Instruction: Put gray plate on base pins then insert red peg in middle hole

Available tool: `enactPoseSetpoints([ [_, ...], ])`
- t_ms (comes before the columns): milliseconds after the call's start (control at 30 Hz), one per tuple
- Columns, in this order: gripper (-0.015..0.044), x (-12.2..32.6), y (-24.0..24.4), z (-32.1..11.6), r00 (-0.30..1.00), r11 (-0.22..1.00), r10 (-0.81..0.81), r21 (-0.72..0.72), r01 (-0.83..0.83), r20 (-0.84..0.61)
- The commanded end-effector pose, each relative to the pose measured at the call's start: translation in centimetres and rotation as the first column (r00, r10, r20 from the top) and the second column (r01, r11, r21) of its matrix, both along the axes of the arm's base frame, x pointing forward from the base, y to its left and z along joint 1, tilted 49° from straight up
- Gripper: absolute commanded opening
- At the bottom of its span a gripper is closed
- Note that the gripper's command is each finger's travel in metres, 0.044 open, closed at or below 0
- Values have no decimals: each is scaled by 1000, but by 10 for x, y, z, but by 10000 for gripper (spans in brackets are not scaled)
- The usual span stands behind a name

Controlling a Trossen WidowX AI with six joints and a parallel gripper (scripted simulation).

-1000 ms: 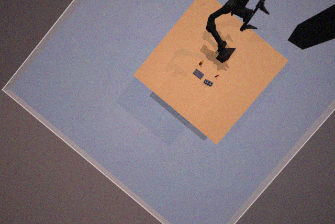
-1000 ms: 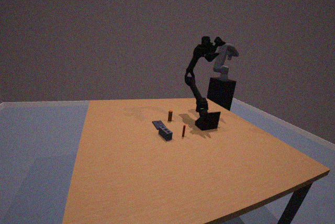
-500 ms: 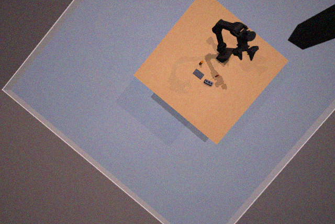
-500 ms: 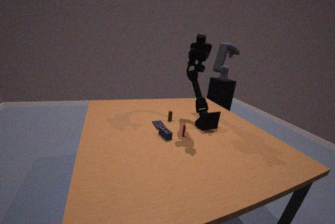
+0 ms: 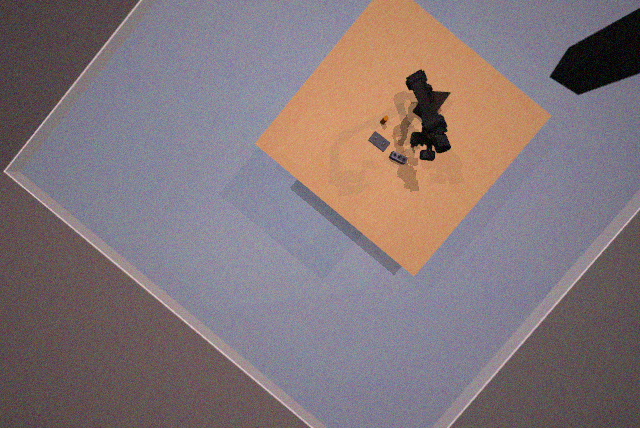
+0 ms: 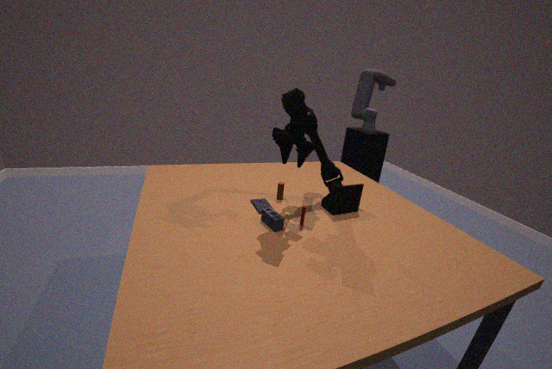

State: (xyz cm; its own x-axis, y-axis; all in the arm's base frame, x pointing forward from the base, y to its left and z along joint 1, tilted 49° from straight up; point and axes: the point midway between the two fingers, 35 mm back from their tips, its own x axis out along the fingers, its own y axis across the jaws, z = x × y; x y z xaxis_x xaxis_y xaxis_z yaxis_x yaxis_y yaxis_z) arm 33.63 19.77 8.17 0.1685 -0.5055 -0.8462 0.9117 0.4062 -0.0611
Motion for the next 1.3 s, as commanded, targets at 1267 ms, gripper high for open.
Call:
enactPoseSetpoints([
  [1267,440,31,-171,-114,930,890,-361,-272,365,69],
])
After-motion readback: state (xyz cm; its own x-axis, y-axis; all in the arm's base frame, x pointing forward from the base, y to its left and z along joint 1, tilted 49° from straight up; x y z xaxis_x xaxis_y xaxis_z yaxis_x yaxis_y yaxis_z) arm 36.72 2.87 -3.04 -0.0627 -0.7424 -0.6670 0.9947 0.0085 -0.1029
